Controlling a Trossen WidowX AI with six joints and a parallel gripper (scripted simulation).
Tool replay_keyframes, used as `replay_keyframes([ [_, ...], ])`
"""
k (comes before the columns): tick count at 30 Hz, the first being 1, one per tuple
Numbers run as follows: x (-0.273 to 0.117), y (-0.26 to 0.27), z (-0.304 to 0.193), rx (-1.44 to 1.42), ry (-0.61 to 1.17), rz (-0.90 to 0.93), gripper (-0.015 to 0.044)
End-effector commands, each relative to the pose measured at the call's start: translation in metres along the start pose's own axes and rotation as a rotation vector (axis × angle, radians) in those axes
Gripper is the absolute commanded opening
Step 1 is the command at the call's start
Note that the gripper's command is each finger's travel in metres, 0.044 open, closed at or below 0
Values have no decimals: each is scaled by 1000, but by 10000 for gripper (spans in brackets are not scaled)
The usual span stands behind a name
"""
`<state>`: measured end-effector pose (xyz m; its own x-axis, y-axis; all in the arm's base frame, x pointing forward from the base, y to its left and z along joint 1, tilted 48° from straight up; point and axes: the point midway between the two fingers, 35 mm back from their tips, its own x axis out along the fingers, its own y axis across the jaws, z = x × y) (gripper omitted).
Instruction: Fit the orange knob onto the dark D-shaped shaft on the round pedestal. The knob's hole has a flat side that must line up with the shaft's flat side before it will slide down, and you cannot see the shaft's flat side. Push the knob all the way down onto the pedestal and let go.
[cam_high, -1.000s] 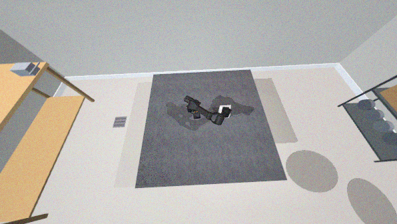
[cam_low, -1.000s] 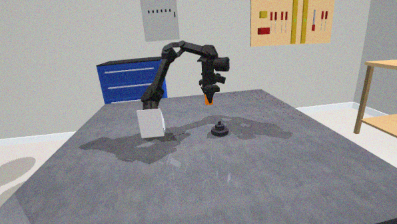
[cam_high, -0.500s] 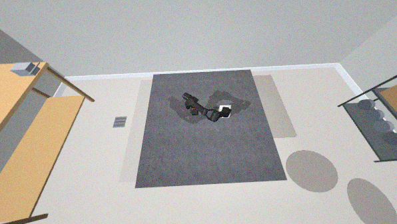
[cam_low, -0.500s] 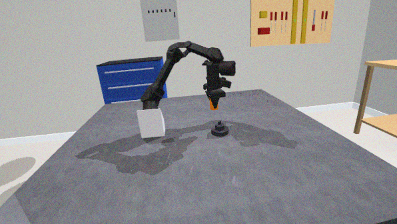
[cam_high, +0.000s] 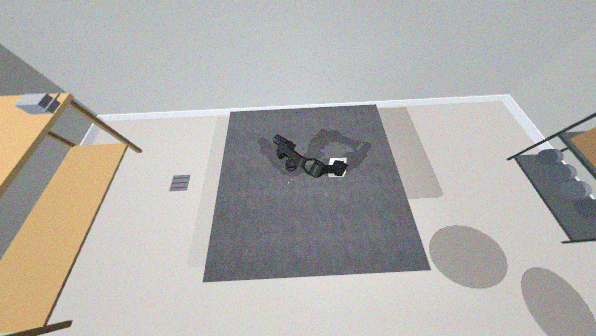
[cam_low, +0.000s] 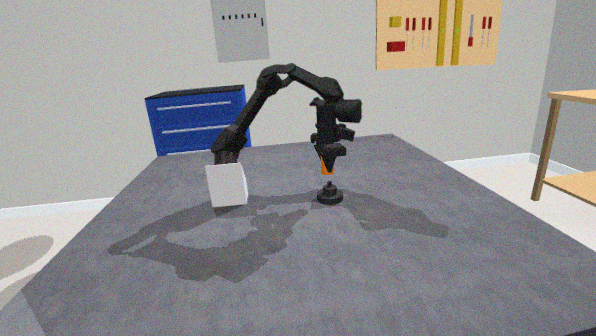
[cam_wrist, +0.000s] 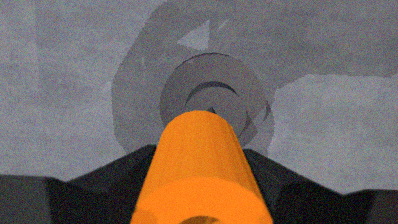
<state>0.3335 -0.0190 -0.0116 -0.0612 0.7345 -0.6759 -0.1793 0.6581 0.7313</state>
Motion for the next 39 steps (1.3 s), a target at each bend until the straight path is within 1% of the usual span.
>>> replay_keyframes([
  [1,2,-10,2,-6,-3,-7,0],
  [5,5,-11,2,-6,-4,-7,0],
  [13,27,-11,2,-6,-4,-6,0],
  [39,28,-10,2,-16,-4,-6,0],
])
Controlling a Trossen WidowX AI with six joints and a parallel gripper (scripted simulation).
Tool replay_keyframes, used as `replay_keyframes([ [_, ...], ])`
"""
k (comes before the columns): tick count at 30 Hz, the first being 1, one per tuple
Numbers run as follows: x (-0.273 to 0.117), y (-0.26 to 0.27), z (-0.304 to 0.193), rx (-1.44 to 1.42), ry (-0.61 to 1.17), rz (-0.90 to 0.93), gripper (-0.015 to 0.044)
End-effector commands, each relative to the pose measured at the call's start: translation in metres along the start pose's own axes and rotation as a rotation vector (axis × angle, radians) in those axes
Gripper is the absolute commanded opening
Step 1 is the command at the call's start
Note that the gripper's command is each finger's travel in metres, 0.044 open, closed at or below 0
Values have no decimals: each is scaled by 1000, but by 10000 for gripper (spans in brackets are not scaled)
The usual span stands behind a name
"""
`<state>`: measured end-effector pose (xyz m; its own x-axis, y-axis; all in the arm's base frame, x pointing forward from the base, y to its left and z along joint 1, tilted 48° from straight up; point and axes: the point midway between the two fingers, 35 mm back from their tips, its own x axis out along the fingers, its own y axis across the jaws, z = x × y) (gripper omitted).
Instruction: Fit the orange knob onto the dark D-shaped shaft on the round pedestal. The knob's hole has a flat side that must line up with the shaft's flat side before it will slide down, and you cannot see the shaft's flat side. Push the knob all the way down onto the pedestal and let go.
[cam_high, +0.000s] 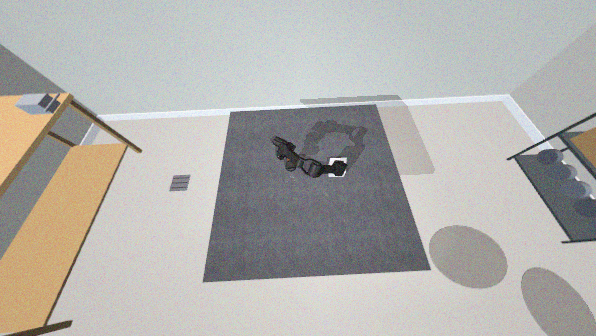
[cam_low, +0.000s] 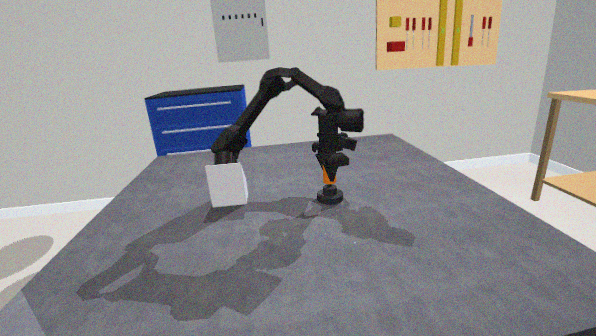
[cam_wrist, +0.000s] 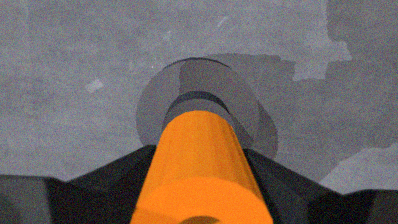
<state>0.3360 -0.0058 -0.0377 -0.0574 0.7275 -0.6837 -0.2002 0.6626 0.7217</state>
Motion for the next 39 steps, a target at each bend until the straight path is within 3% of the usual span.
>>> replay_keyframes([
  [1,1,1,0,4,-2,5,0],
  [14,-5,2,-1,-5,-2,5,0],
  [21,-4,0,1,-205,-2,4,0],
  [39,-3,-1,2,-205,-3,4,0],
])
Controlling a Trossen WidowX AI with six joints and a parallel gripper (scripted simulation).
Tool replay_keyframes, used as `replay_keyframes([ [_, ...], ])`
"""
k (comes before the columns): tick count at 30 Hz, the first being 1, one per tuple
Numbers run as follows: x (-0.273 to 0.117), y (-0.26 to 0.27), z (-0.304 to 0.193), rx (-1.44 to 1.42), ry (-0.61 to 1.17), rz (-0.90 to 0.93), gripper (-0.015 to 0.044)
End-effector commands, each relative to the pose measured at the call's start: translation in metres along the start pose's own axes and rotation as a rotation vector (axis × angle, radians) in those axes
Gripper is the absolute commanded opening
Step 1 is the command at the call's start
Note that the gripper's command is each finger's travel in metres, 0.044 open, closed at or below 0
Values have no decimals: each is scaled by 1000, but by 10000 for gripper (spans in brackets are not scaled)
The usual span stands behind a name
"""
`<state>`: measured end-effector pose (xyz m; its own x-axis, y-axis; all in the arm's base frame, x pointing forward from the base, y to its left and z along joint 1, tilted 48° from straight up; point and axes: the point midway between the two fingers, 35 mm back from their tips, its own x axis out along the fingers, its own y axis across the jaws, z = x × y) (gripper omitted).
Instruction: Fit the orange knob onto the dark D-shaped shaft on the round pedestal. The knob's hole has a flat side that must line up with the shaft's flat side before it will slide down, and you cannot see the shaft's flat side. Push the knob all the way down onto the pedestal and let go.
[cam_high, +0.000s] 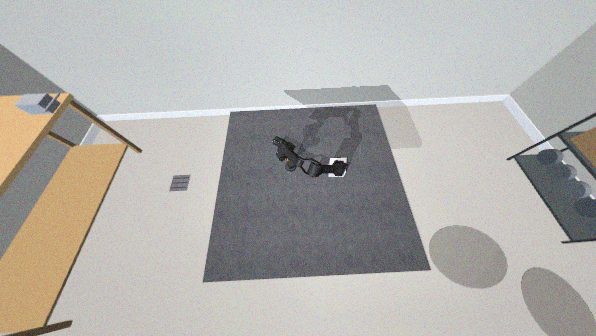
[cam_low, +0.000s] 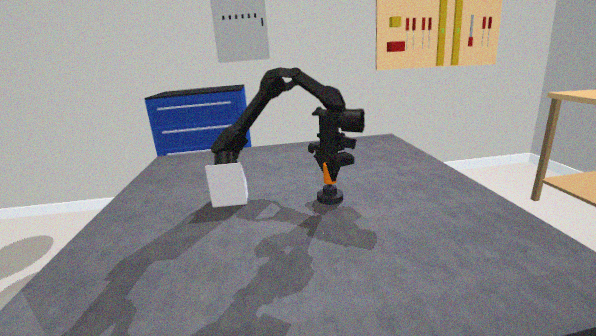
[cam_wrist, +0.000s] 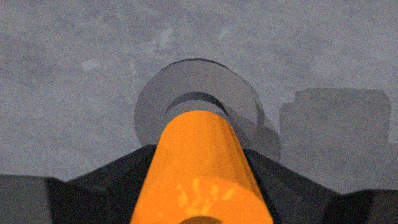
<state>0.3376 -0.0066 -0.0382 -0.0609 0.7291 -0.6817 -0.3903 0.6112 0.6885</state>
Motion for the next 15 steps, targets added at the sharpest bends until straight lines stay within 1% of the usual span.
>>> replay_keyframes([
  [1,-3,0,1,-5,-5,0,0],
  [5,-4,2,0,-31,-5,0,0],
  [10,-4,4,-1,-204,-5,0,0],
  [15,-1,5,-2,-214,-5,0,0],
])
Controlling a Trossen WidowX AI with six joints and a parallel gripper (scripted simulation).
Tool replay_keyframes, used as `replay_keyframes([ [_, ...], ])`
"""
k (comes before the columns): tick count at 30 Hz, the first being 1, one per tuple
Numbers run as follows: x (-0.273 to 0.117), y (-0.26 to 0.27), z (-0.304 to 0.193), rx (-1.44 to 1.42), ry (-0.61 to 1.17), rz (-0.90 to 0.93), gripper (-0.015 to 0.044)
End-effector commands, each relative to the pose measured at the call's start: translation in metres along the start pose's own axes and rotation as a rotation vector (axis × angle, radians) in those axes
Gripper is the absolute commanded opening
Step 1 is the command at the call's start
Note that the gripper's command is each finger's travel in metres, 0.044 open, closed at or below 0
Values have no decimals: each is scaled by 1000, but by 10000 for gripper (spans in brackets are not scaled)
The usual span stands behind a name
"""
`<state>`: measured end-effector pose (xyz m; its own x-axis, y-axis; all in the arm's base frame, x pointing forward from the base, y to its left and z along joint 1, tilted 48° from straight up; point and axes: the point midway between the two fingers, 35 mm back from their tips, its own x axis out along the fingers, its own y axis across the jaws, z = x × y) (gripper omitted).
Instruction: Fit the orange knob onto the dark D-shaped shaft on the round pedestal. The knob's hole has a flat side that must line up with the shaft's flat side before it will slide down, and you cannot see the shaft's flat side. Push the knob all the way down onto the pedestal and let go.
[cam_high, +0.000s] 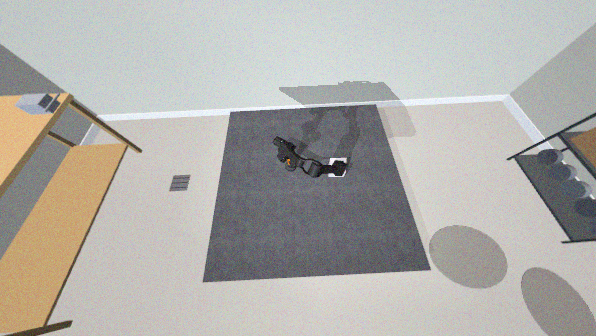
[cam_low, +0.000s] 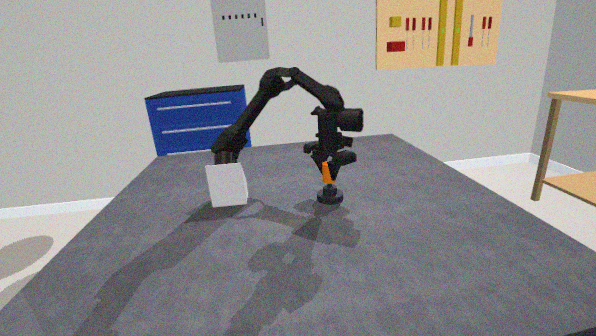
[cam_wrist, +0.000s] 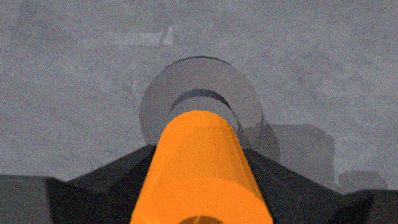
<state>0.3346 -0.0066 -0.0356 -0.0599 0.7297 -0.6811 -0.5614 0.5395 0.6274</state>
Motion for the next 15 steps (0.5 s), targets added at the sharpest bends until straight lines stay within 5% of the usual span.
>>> replay_keyframes([
  [1,1,2,0,-19,-4,-1,0],
  [15,1,-1,1,-19,-4,-1,0],
])
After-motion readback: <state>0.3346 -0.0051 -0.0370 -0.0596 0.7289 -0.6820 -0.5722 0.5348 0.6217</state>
